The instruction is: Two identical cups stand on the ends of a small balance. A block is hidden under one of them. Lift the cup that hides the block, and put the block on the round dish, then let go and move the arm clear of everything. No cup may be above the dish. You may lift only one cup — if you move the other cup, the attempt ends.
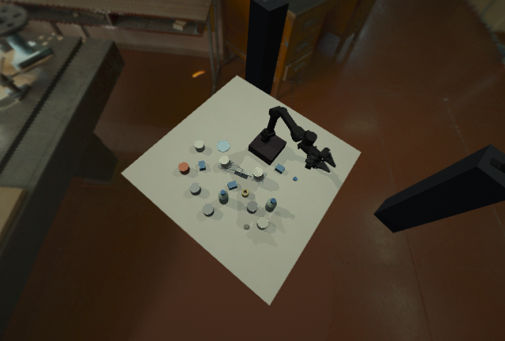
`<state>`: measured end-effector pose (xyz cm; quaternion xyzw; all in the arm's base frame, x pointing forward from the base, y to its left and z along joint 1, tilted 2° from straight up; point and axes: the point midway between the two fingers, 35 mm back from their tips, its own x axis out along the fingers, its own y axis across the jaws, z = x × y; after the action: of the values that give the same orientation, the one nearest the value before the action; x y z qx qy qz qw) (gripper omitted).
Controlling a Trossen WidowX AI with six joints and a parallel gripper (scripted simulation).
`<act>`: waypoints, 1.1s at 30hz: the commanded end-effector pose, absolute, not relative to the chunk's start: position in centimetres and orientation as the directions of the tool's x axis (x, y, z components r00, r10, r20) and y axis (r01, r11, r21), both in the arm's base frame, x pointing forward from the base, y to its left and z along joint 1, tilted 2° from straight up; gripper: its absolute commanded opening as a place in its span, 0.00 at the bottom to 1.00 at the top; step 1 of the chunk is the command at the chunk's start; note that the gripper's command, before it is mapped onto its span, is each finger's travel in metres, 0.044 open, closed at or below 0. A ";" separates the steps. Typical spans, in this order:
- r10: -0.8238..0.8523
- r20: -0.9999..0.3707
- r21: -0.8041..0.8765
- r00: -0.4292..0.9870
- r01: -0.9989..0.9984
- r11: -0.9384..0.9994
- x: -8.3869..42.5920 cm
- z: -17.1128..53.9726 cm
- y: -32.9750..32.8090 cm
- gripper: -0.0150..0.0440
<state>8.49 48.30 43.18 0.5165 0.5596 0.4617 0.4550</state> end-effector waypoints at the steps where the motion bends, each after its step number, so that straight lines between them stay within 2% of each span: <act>1: 0.996 -0.083 0.995 0.024 0.058 0.081 11.7 42.0 46.1 1.00; 16: 0.920 -0.245 0.905 0.305 -0.269 0.330 21.2 38.0 35.3 1.00; 25: 0.814 -0.357 0.750 0.458 -0.379 0.542 24.6 34.5 27.1 1.00; 33: 0.686 -0.458 0.558 0.565 -0.418 0.717 25.6 30.9 19.6 1.00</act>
<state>25.67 22.19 32.61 0.2375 0.3405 0.3378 0.8447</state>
